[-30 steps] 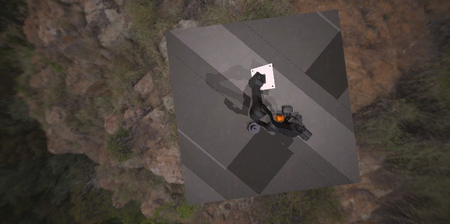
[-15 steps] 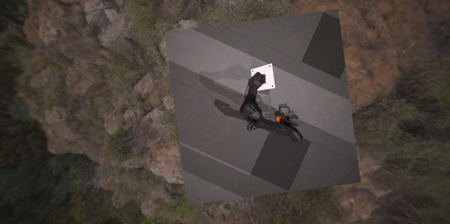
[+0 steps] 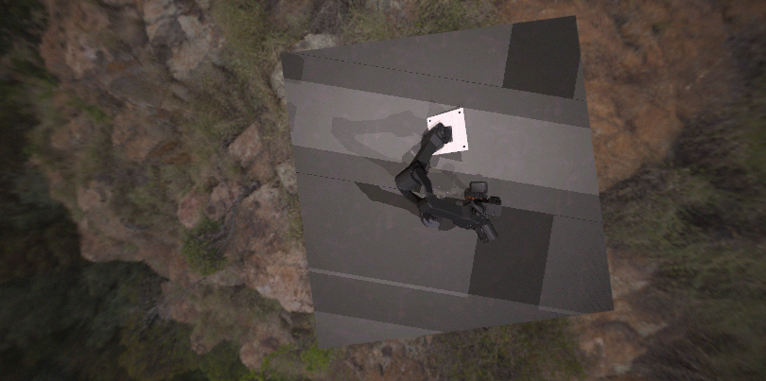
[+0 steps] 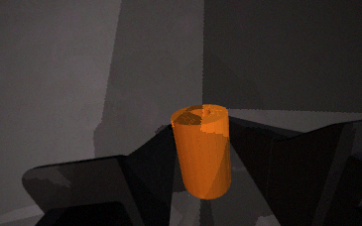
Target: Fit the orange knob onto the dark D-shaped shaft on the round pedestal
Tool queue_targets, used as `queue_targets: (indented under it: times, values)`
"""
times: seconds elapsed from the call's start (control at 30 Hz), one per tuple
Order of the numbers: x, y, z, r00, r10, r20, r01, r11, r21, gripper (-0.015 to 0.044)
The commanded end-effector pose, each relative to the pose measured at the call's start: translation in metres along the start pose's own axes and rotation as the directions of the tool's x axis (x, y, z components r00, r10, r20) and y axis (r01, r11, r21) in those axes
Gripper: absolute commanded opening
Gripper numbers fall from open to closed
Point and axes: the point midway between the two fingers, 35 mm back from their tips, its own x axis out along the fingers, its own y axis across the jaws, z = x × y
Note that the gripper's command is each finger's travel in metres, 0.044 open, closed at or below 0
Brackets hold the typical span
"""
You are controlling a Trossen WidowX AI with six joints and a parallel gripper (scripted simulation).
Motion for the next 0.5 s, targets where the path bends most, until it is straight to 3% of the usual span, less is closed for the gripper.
queue_targets:
  times: [0.0,0.47]
  values:
    - [-0.003,0.001,-0.003,0.999,-0.001,0.050,0.001,1.000,-0.003,0.0181]
    - [-0.010,0.001,-0.013,0.971,0.002,0.240,-0.001,1.000,-0.005,0.0181]
